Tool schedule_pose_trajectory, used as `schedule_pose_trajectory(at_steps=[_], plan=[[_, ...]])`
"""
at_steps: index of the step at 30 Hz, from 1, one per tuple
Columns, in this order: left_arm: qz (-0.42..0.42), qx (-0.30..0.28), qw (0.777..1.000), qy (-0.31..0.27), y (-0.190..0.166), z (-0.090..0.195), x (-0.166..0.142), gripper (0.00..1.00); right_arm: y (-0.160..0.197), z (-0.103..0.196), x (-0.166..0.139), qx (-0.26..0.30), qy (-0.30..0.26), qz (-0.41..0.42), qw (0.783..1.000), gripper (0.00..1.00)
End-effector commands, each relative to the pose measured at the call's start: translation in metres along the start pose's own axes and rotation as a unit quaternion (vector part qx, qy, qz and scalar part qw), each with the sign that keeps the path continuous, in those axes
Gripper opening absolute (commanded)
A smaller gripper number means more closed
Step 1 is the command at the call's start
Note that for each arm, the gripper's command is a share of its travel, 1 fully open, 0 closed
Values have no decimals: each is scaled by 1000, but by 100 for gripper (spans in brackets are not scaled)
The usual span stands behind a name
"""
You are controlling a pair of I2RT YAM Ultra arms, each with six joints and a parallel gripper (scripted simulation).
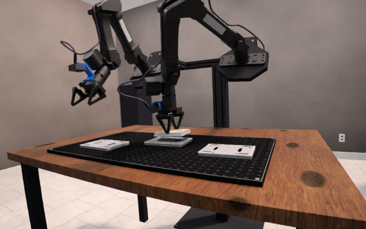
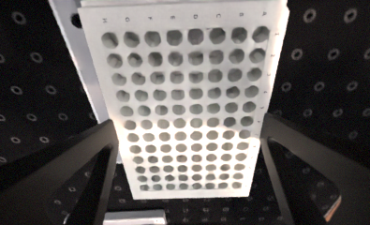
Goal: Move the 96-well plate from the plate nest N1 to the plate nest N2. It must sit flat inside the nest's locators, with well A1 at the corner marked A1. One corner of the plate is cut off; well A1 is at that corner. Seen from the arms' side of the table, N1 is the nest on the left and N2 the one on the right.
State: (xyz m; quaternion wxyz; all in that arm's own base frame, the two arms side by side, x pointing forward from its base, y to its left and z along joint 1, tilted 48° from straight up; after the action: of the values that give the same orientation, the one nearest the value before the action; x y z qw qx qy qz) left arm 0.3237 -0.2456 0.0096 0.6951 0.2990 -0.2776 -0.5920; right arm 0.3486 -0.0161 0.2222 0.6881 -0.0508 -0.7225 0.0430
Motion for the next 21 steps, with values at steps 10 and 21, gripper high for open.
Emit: schedule_pose_trajectory(at_steps=[10,21], plan=[[10,8,999,-38,8,-17,21,78,-3,2,-5,-7,3,-2,1000,100],[15,11,999,-37,11,-38,22,78,-3,2,-5,-7,3,-2,1000,100]])
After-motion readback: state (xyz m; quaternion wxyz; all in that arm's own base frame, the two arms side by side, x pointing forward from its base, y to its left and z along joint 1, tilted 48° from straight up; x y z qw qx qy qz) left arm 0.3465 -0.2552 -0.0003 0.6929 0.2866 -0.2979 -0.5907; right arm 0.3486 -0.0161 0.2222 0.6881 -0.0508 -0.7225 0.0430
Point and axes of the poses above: on each arm, the point where the finger pads meet when closed, its own z axis back along the fingers, its own y axis across the jaws, x = y × z, the point moved 6 cm from there along z, back along the fingers, and after that the axes turned 5 degrees about z, right-handed, at the moved point
